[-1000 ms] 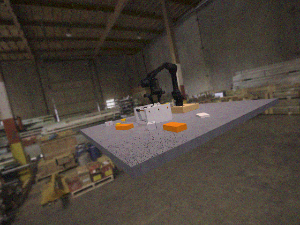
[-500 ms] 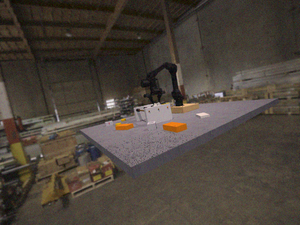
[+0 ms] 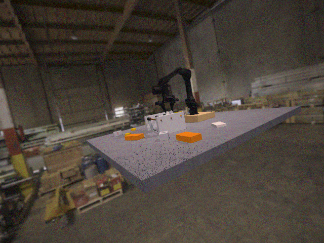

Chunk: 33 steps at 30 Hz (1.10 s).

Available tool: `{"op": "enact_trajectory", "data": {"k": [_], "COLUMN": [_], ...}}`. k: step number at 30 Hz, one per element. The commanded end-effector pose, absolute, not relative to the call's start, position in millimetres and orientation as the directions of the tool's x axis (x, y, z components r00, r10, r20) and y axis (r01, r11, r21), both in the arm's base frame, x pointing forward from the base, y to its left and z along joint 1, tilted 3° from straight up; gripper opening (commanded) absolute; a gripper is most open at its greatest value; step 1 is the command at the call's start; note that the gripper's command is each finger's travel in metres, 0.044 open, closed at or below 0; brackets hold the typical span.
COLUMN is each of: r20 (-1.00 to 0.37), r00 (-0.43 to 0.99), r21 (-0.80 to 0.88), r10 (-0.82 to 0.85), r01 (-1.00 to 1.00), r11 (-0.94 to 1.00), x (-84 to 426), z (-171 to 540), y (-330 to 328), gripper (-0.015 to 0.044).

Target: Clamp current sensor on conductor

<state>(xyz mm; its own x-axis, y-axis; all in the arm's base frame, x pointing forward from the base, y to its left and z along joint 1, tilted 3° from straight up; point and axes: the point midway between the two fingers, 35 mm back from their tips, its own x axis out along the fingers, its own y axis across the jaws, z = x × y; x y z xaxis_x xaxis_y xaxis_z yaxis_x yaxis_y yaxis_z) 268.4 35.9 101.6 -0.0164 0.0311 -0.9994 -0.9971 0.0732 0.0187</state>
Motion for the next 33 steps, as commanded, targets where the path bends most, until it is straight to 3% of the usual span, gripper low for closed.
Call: {"op": "enact_trajectory", "data": {"k": [1,6,33], "r20": [-0.999,-0.999,-0.999], "r00": [-0.015,-0.015,-0.017], "r21": [0.017,0.017,0.019], "r10": [0.031,0.031,0.033], "r01": [-0.997,-0.997,-0.997], "r11": [0.073,0.073,0.077], "x": [269,269,267], "z": [102,102,48], "y": [36,36,39], "gripper": [0.0315,0.044,0.044]}}
